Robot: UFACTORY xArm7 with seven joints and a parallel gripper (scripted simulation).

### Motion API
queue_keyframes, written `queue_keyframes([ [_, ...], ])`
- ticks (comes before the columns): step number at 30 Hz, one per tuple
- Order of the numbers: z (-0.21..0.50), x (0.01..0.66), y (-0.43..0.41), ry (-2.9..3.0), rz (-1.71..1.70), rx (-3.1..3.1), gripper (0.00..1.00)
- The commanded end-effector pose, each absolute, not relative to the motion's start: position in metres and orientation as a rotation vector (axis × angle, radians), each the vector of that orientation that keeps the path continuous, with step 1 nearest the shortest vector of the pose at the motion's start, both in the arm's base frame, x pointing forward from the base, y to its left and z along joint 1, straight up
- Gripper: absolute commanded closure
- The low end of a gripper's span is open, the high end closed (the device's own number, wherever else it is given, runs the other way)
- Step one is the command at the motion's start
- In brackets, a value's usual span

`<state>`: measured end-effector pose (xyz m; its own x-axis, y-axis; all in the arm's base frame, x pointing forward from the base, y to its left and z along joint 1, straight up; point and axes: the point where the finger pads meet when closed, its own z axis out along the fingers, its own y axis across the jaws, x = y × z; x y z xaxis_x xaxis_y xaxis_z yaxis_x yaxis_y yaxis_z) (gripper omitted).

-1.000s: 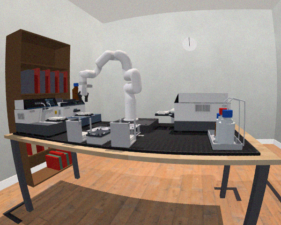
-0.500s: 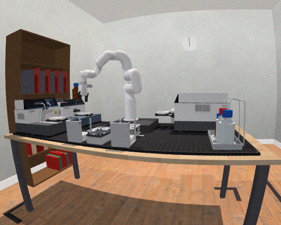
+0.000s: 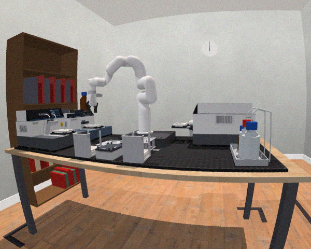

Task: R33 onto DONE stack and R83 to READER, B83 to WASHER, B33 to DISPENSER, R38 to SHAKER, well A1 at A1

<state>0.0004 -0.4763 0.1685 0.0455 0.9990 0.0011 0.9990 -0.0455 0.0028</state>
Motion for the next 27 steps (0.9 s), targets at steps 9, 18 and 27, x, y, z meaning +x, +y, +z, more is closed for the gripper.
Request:
queue_keyframes([
  [9,0.157,0.000,-0.477,2.168,0.001,2.269,0.00],
  [18,0.145,0.000,-0.477,2.168,0.001,2.269,0.00],
  [27,0.136,0.001,-0.477,2.168,0.001,2.269,0.00],
])
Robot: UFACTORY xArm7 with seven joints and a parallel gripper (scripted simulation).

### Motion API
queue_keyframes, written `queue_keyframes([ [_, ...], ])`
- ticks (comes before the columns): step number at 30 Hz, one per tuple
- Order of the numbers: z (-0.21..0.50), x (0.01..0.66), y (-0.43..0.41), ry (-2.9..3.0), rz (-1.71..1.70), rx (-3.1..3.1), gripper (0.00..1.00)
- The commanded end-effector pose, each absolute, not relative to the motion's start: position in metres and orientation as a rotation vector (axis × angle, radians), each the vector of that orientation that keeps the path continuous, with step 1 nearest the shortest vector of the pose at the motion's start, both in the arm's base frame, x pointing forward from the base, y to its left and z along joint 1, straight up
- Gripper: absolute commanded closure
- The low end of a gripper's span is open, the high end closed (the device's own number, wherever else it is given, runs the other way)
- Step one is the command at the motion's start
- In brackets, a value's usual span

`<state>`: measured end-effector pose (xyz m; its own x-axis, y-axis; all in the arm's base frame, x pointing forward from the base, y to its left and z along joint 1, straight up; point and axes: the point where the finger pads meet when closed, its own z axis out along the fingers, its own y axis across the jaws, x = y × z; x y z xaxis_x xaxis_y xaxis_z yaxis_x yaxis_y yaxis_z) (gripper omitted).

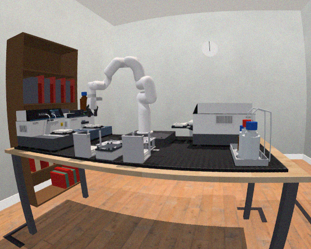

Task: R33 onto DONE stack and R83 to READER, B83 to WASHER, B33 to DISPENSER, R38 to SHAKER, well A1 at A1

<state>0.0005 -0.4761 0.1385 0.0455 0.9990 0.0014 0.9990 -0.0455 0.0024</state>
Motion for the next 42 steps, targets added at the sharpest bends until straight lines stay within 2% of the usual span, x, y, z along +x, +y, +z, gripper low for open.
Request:
queue_keyframes([
  [1,0.135,0.001,-0.477,2.168,0.001,2.269,0.00],
  [42,0.091,0.001,-0.477,2.168,0.001,2.269,0.00],
])
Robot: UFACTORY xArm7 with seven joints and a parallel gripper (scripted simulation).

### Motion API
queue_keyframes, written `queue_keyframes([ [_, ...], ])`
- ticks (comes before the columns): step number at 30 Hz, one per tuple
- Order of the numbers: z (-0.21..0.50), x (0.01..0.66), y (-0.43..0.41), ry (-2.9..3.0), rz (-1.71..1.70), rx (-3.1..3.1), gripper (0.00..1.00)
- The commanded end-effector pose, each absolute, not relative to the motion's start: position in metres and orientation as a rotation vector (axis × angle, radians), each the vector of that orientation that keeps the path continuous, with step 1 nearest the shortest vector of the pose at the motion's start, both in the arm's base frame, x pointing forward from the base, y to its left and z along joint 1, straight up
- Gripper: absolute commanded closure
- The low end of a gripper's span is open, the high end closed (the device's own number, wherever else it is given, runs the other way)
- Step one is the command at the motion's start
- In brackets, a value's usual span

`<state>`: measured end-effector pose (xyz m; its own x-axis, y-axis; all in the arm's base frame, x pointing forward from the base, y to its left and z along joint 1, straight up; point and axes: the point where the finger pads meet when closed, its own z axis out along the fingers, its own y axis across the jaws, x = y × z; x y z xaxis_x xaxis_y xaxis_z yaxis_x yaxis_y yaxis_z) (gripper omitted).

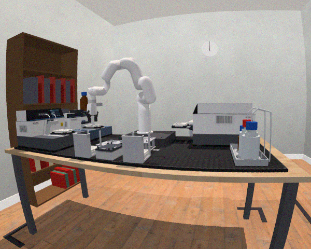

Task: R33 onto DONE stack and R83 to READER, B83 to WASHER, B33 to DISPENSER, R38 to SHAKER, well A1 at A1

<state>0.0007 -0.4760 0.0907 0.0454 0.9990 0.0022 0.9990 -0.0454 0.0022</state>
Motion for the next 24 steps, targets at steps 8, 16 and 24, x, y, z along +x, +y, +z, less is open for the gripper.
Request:
queue_keyframes([
  [8,0.0914,0.0006,-0.4774,2.168,0.001,2.269,0.00],
  [16,0.0915,0.0006,-0.4774,2.168,0.001,2.269,0.00],
  [24,0.0836,0.0006,-0.4773,2.168,0.001,2.269,0.00],
])
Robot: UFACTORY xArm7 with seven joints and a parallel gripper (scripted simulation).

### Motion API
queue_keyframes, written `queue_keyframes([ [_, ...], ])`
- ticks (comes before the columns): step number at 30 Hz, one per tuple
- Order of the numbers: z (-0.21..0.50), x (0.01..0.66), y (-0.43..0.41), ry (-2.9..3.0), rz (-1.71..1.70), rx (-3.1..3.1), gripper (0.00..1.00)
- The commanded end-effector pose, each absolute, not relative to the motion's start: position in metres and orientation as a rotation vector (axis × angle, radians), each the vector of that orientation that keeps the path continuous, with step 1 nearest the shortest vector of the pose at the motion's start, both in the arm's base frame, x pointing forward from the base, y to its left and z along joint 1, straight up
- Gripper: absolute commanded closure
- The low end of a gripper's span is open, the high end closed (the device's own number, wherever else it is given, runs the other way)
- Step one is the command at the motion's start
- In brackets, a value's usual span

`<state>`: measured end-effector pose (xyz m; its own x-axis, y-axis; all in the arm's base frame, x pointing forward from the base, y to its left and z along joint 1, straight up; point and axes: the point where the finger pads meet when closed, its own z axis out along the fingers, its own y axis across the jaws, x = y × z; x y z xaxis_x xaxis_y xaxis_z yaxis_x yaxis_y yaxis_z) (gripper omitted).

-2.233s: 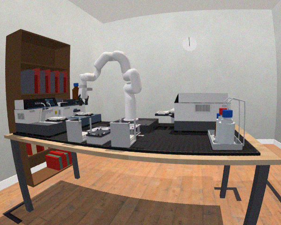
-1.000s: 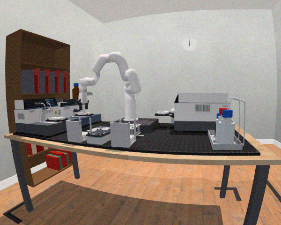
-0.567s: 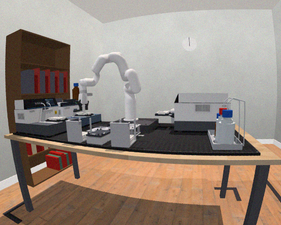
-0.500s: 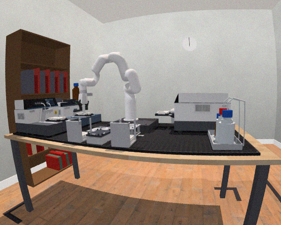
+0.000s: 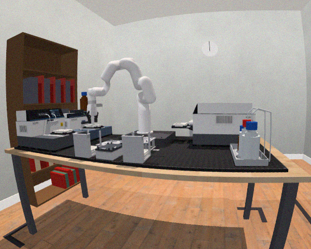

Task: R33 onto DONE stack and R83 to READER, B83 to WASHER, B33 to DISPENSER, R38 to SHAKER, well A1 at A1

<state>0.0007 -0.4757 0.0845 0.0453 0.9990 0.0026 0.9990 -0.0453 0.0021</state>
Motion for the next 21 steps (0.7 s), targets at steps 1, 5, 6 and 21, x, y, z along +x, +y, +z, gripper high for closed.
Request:
queue_keyframes([
  [1,0.0822,0.0006,-0.4773,-2.173,-0.001,-2.274,0.00],
  [5,0.0769,0.0006,-0.4773,-2.173,-0.001,-2.274,0.00],
  [6,0.0756,0.0006,-0.4773,-2.173,-0.001,-2.274,0.00],
  [21,0.0732,0.0006,-0.4774,-2.173,-0.001,-2.274,0.00],
])
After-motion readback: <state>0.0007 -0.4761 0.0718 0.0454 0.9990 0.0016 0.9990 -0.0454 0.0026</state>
